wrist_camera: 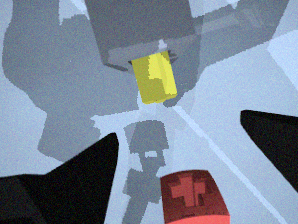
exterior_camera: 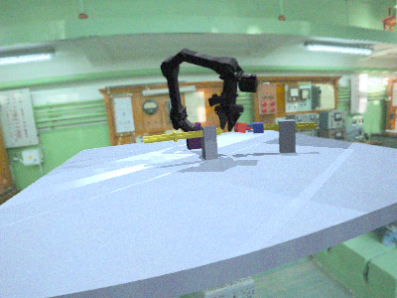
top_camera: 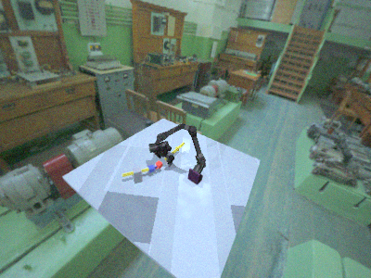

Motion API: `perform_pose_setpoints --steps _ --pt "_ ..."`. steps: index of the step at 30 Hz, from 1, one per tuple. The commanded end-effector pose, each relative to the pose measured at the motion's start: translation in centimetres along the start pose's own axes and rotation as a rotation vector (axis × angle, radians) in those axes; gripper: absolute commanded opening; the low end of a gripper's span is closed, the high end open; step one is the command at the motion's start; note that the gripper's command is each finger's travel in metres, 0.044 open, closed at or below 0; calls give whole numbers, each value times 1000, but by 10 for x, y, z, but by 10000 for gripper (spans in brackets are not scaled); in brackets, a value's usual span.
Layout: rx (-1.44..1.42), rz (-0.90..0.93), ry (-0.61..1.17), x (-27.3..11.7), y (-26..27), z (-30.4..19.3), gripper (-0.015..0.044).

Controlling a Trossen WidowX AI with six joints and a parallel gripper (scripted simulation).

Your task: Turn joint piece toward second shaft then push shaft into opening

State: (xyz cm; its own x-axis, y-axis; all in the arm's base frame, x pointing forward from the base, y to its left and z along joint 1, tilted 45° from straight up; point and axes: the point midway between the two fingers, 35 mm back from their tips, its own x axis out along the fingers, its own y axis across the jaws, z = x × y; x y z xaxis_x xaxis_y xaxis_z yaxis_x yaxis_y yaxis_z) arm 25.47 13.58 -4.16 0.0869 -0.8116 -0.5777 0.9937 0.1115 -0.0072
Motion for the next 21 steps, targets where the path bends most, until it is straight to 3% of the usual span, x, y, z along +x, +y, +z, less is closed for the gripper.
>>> perform_pose_setpoints --steps 1,9,21 --pt "5 -5 5 -3 1 -17 440" --pt "6 -4 6 -6 -1 -48 440" --pt "6 -4 6 7 0 -50 440"
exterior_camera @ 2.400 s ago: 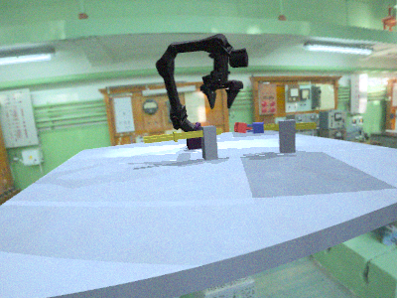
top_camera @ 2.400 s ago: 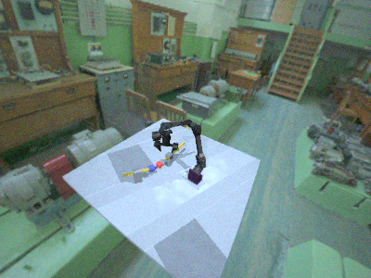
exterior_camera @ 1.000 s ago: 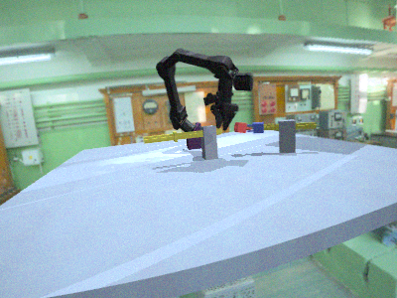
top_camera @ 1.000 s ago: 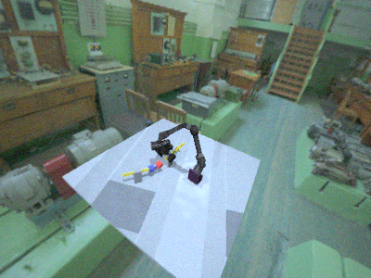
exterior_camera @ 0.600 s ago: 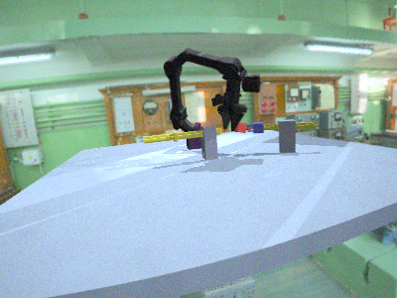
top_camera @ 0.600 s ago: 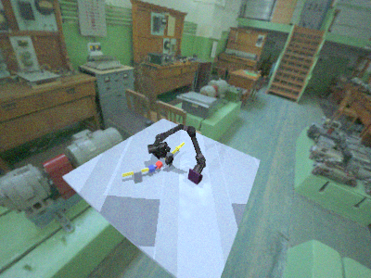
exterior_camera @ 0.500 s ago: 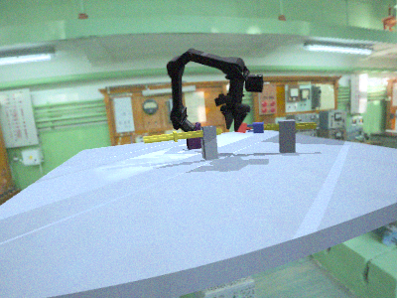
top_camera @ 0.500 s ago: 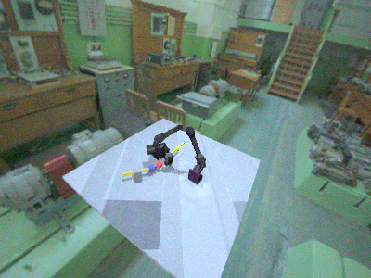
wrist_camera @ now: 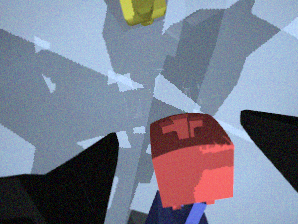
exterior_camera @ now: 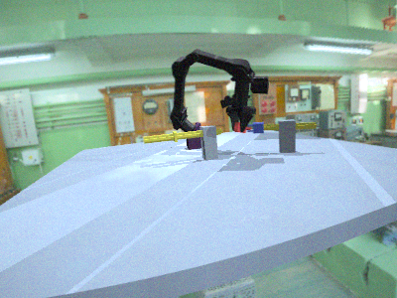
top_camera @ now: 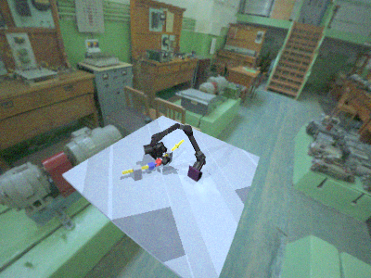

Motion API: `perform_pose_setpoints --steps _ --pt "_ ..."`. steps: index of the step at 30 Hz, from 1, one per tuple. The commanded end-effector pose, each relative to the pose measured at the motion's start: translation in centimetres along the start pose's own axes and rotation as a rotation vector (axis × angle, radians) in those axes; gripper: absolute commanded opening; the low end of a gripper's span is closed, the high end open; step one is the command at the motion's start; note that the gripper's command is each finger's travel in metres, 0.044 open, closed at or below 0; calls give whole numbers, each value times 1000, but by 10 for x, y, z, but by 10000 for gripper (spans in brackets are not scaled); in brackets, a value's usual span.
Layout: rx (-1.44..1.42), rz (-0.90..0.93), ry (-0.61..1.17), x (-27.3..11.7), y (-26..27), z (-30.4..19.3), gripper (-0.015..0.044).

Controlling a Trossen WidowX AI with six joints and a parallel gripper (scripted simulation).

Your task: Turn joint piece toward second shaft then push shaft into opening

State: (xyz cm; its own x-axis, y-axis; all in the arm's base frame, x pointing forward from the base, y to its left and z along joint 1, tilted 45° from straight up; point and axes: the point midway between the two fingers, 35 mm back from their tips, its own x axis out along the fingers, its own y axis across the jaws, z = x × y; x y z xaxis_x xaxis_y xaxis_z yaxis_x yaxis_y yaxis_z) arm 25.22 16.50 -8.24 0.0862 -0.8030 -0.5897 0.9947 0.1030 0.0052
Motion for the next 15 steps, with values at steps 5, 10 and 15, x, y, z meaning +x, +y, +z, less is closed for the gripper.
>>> perform_pose_setpoints --steps 5,10,15 --pt "-9 -4 -10 16 -1 0 440" --pt "-8 -4 -10 23 -1 0 440" --pt "-8 -4 -10 23 -1 0 335"
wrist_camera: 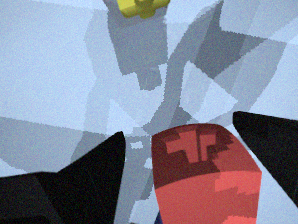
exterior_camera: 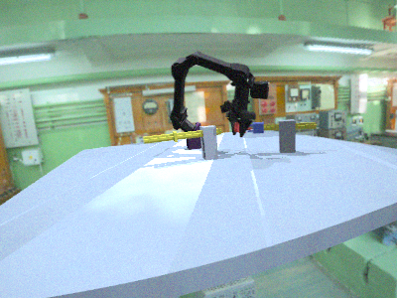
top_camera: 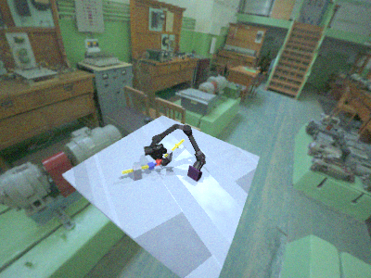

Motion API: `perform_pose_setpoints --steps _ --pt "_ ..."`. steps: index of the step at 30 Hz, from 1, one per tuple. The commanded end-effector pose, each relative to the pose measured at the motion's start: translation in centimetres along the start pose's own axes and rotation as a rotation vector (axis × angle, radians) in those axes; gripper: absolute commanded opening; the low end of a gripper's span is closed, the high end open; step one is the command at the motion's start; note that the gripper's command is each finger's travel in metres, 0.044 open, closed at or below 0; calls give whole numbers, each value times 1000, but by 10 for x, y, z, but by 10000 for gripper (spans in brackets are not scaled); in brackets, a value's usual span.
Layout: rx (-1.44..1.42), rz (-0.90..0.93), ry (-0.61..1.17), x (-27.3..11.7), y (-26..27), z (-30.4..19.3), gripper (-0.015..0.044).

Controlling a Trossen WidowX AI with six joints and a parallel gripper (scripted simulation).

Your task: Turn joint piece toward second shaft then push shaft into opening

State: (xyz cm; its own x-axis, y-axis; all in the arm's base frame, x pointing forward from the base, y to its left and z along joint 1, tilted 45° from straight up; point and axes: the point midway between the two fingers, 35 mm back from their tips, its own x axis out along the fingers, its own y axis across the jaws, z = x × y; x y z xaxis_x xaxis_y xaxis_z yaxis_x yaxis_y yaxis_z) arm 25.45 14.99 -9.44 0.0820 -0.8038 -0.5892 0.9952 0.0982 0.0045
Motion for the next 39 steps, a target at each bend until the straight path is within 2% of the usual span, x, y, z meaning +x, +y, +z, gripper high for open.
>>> perform_pose_setpoints --steps 1,6,39 --pt "-11 0 -10 3 -2 1 309" --pt "-11 0 -10 3 -2 1 182" --pt "-11 0 -10 3 -2 1 182"
